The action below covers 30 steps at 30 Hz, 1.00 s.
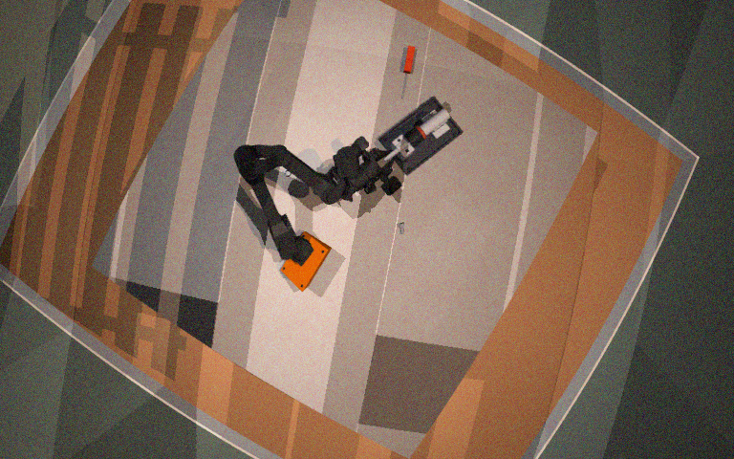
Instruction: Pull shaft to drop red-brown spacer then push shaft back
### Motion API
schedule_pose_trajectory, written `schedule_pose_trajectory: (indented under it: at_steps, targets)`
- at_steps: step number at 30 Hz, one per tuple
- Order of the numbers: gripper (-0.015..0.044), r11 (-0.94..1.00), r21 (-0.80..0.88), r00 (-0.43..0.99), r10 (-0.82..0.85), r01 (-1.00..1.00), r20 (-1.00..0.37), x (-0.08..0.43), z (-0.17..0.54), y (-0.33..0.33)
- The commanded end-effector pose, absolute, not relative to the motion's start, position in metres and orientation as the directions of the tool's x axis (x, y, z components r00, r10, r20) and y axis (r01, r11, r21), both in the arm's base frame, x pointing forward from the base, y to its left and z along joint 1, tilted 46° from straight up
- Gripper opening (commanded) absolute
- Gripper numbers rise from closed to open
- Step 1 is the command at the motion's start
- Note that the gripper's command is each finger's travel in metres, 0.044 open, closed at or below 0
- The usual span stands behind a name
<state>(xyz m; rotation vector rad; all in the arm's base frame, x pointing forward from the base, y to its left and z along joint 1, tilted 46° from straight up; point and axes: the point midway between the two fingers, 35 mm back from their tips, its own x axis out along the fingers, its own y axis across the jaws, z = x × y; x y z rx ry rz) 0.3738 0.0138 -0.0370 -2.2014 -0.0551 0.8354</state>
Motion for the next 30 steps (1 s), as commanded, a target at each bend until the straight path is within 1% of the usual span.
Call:
schedule_pose_trajectory:
  at_steps: [1,30]
  targets:
    - [0.0,-0.703,-0.677,0.784,0.286,-0.219,-0.551,0.3703,-0.0365,0.0135]
    - [0.0,-0.703,-0.677,0.784,0.286,-0.22,-0.551,0.3611,-0.0344,0.0142]
